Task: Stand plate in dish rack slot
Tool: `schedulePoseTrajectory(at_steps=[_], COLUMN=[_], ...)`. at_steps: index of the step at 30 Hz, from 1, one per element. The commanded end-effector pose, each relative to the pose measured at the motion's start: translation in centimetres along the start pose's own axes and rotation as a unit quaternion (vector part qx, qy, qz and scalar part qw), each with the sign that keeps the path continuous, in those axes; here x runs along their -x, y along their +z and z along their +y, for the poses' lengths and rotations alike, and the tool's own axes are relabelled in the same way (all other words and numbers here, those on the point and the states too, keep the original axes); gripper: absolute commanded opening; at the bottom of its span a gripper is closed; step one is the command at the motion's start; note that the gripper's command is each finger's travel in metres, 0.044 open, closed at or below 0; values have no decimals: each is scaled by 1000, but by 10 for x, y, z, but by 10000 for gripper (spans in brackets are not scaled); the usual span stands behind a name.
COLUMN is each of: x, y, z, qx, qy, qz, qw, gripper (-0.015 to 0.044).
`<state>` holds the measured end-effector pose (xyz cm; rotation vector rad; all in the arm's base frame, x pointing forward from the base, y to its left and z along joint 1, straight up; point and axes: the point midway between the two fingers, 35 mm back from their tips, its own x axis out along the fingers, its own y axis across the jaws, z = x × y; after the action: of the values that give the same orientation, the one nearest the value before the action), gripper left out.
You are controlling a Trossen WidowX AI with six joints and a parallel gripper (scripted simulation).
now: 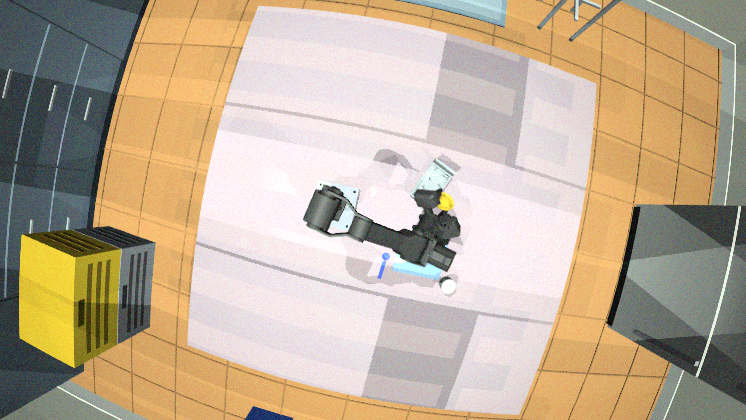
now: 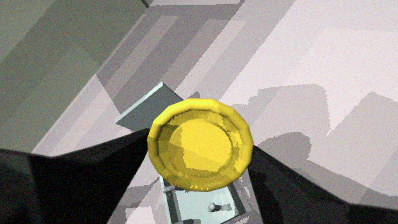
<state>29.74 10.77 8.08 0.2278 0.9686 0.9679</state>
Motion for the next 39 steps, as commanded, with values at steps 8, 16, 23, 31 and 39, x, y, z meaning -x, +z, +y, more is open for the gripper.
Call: schedulePoseTrajectory(at_steps=[8, 16, 23, 31, 39], x=[0, 6, 15, 22, 22], y=[-13, -24, -37, -46, -46], z=[-1, 5, 15, 23, 23], qx=[123, 220, 305, 358, 358], qy=[64, 95, 111, 116, 116], qz=[-95, -173, -243, -287, -286], qw=[986, 955, 914, 881, 881], gripper=[0, 0, 0, 0, 0])
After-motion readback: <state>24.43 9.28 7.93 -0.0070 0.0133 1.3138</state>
